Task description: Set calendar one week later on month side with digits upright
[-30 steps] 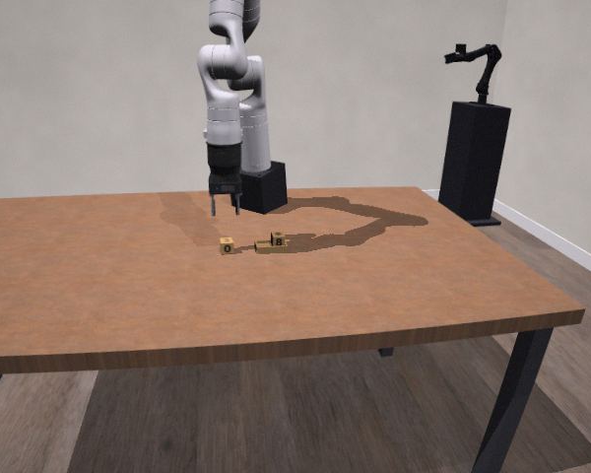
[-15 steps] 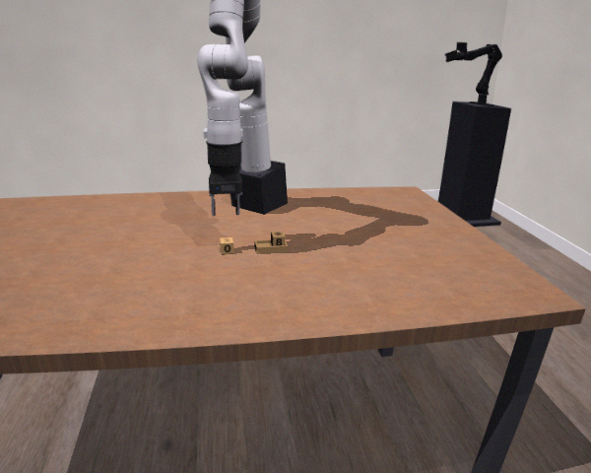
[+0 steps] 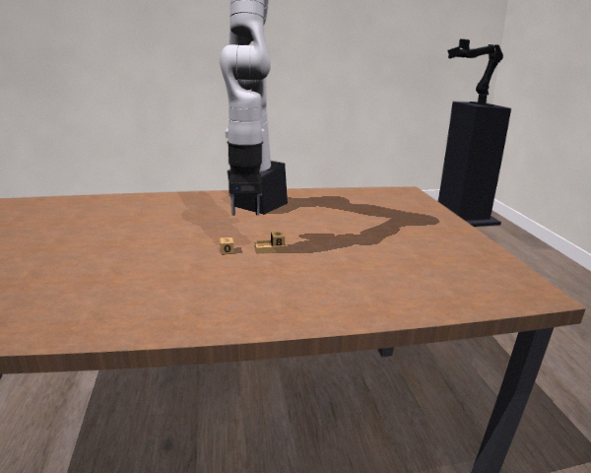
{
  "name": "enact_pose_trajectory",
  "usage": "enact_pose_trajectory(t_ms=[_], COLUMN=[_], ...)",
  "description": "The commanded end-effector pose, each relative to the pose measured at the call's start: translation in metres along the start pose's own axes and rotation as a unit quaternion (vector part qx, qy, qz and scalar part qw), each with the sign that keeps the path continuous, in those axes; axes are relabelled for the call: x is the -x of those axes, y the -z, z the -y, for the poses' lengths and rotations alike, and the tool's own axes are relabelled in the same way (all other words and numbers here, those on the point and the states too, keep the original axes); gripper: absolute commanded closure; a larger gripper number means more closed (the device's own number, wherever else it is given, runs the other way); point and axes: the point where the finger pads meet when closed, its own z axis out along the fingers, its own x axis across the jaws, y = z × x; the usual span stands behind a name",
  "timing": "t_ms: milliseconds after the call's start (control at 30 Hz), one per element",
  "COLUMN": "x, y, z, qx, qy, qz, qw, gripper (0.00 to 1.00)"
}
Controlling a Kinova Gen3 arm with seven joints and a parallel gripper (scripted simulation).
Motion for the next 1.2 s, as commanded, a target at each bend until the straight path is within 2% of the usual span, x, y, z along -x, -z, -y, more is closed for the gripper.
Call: enact_pose_trajectory(t_ms=[0,100,267,333,367,1167], x=[-0.045,-0.069,-0.079,-0.080,-0.080,-0.080], y=[0.001,0.001,0.002,0.002,0.002,0.002], z=[0.004,0.008,0.011,0.011,0.011,0.011], qx=[0.000,0.001,0.001,0.001,0.001,0.001], qy=[0.037,0.037,0.037,0.037,0.037,0.037], qz=[-0.003,-0.002,-0.002,-0.002,-0.002,-0.002], qw=[0.999,0.999,0.999,0.999,0.999,0.999], gripper=[0.00,0.00,0.00,0.00,0.10,0.10])
